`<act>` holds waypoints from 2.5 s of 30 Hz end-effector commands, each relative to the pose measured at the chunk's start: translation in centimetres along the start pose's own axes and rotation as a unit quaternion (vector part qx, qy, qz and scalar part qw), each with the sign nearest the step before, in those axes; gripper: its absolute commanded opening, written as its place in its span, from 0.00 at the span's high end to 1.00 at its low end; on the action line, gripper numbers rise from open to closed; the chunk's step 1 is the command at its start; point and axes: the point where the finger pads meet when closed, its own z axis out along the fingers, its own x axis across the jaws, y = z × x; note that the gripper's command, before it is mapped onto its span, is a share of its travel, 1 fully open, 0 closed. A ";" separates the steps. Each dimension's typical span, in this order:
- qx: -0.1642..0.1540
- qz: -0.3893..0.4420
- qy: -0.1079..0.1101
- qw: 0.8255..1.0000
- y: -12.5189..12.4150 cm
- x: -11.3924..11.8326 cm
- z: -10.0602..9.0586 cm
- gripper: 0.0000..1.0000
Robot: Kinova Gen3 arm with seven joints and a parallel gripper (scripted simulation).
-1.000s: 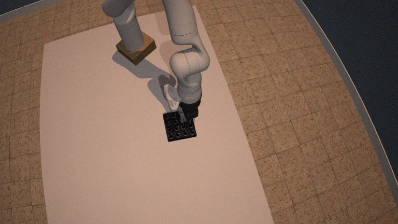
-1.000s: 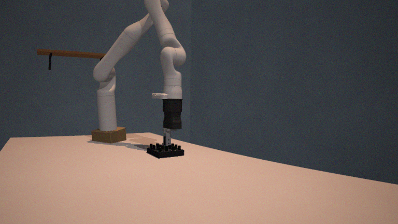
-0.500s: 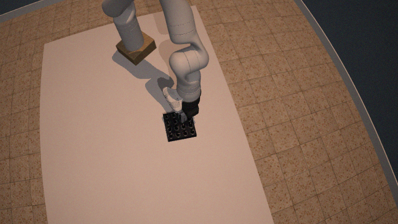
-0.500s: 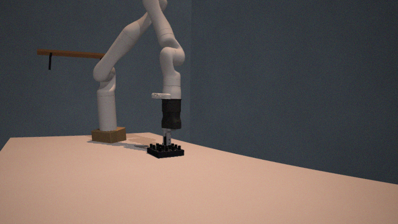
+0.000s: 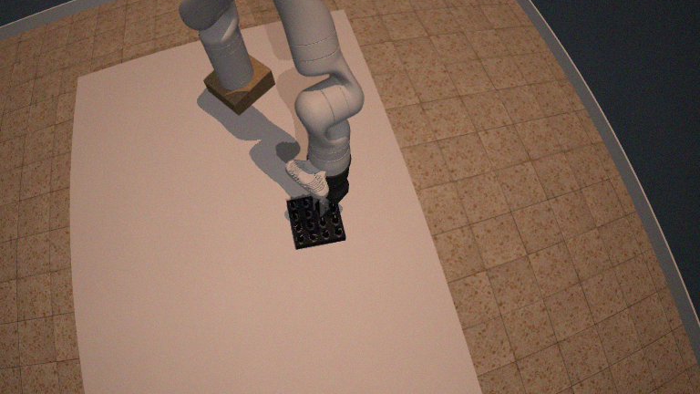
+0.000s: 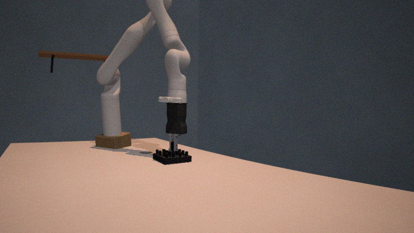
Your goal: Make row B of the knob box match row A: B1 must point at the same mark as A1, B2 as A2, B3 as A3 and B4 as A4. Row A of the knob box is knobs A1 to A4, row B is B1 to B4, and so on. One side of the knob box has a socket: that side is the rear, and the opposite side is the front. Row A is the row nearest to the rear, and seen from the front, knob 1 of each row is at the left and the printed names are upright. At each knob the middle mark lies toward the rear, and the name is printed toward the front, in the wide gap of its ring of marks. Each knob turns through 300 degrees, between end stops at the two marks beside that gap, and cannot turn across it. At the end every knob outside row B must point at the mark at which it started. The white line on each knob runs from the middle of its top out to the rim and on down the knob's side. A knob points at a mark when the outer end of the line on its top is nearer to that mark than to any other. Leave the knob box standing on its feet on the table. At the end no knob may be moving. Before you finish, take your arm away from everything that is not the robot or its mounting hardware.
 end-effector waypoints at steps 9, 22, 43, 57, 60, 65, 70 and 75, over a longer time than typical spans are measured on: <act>-0.002 -0.128 -0.002 0.992 0.0 0.0 0.3 0.70; -0.002 -0.248 -0.002 0.969 0.0 0.0 0.3 0.70; -0.001 -0.395 -0.003 0.919 0.0 0.0 0.3 0.70; -0.001 -0.441 -0.003 0.897 0.0 0.0 0.3 0.70; -0.001 -0.448 -0.003 0.894 0.0 0.0 0.3 0.70; -0.001 -0.455 -0.003 0.890 0.0 0.0 0.3 0.70; -0.001 -0.458 -0.003 0.889 0.0 0.0 0.3 0.70; -0.001 -0.460 -0.003 0.888 0.0 0.0 0.3 0.70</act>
